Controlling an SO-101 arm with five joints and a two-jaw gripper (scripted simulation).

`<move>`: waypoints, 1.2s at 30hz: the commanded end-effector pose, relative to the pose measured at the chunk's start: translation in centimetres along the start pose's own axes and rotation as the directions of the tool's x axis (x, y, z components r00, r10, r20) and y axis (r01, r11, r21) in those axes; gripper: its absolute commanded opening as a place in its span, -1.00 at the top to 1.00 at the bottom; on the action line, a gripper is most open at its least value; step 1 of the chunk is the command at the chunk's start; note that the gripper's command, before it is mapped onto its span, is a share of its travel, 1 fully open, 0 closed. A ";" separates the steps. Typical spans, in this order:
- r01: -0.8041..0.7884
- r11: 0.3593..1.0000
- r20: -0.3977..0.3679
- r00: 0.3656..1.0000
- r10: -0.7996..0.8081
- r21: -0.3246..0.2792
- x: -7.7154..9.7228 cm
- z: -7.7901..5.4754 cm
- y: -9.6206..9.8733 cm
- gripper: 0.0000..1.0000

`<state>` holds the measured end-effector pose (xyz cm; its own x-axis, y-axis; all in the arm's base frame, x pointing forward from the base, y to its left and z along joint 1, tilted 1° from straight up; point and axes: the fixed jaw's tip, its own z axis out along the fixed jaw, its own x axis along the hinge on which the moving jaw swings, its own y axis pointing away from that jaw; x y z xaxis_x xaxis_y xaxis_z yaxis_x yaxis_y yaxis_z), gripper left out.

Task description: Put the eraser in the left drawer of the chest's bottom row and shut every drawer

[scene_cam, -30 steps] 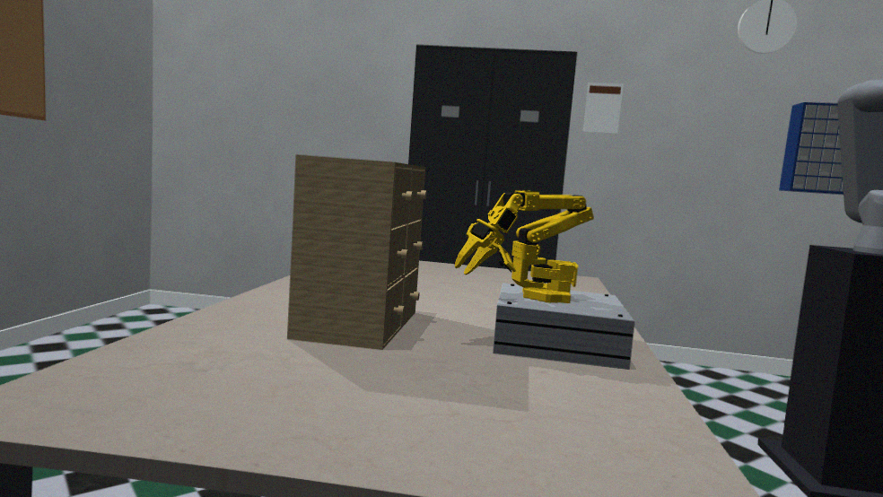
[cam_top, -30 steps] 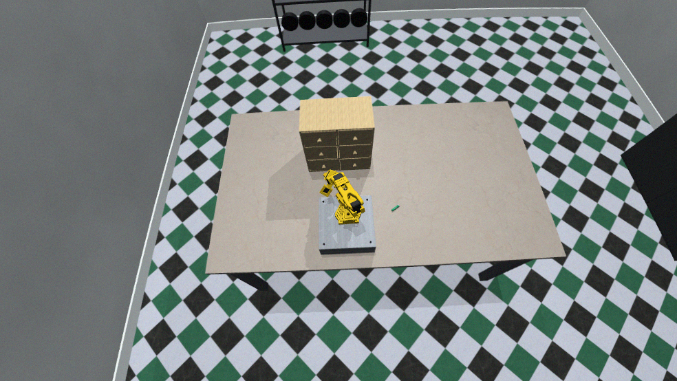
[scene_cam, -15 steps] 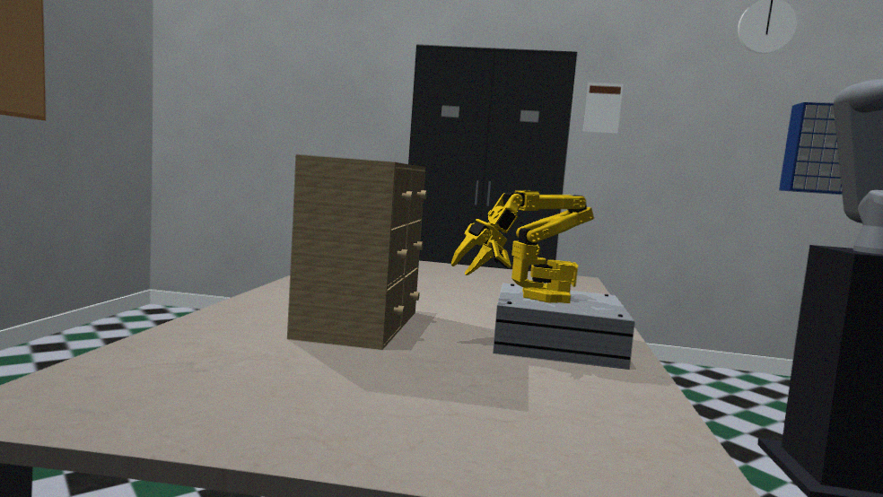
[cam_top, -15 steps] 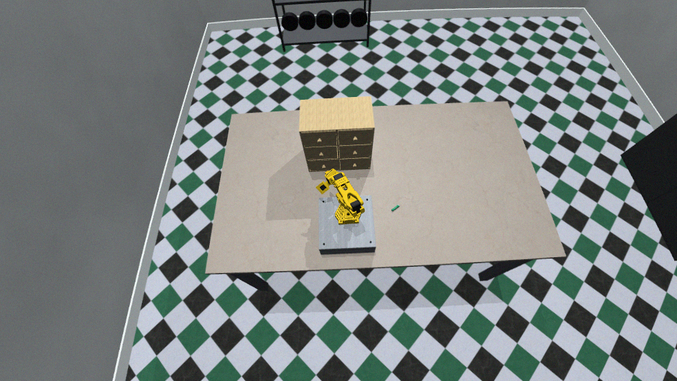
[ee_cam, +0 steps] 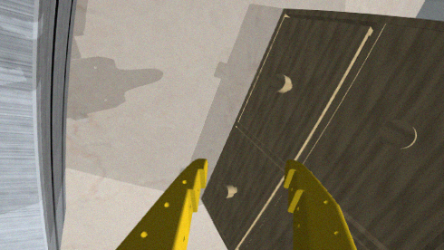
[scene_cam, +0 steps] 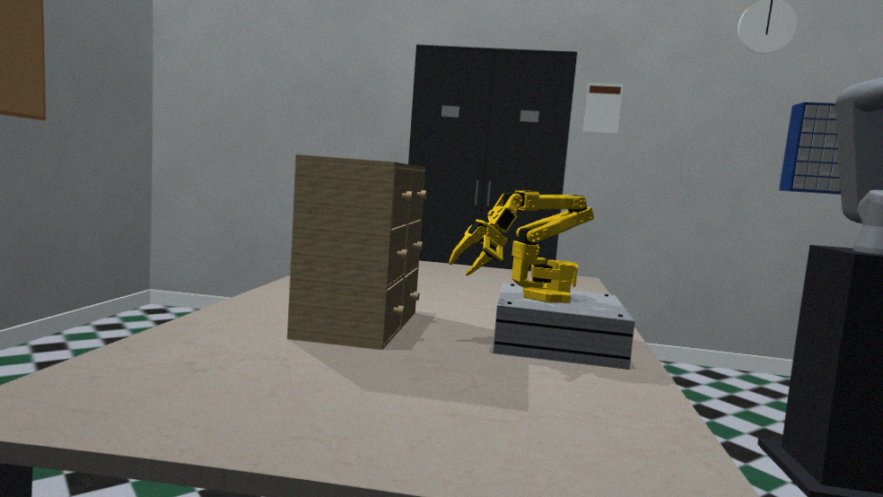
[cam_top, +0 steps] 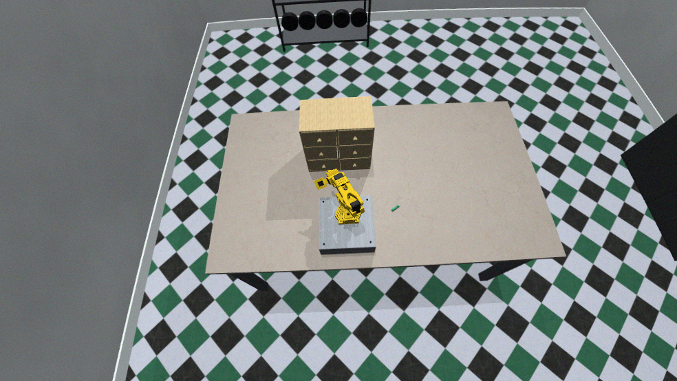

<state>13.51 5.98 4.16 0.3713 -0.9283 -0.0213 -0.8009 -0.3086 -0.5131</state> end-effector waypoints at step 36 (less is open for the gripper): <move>-0.773 0.634 -0.031 0.634 0.773 -0.002 -0.1 0.2 0.3 0.57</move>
<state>13.64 6.21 4.28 -0.3234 -0.8683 -0.3762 -0.8183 0.4562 -0.3495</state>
